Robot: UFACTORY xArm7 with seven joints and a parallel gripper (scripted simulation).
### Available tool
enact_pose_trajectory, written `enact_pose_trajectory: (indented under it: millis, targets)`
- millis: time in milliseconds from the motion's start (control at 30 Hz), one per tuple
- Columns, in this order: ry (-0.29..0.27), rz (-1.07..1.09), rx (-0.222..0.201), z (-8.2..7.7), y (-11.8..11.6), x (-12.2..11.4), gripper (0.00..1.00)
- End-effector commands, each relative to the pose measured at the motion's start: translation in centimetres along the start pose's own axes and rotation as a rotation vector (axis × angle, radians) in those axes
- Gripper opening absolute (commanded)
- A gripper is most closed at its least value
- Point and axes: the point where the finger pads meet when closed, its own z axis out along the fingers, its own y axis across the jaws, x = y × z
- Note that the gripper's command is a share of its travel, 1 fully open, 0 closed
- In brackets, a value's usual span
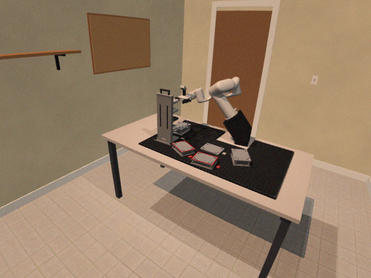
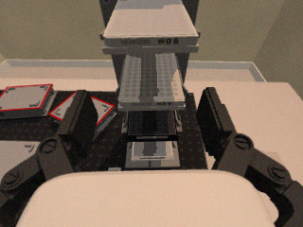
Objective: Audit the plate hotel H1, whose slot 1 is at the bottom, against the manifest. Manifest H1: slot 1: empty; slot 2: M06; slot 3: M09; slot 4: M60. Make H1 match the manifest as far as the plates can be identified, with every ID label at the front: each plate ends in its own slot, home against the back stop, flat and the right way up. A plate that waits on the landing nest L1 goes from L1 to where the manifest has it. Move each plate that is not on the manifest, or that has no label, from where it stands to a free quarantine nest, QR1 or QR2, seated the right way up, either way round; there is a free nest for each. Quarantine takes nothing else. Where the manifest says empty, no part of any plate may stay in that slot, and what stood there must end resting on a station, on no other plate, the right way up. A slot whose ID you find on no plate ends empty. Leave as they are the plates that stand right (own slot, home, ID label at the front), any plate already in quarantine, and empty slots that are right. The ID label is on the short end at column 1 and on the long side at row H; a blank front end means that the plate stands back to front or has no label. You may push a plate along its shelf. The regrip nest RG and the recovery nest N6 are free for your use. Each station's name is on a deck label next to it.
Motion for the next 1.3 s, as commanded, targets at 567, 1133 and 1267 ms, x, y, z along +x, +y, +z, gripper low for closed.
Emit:
enact_pose_trajectory:
  millis: [567, 1133, 1267]
  targets:
    - [0.0, -0.002, 0.001, 1.6, 0.0, -2.4, 1.0]
    - [0.0, -0.002, 0.001, 3.0, 0.0, -2.4, 1.0]
    - [0.0, -0.002, 0.001, 3.0, 0.0, -2.4, 1.0]
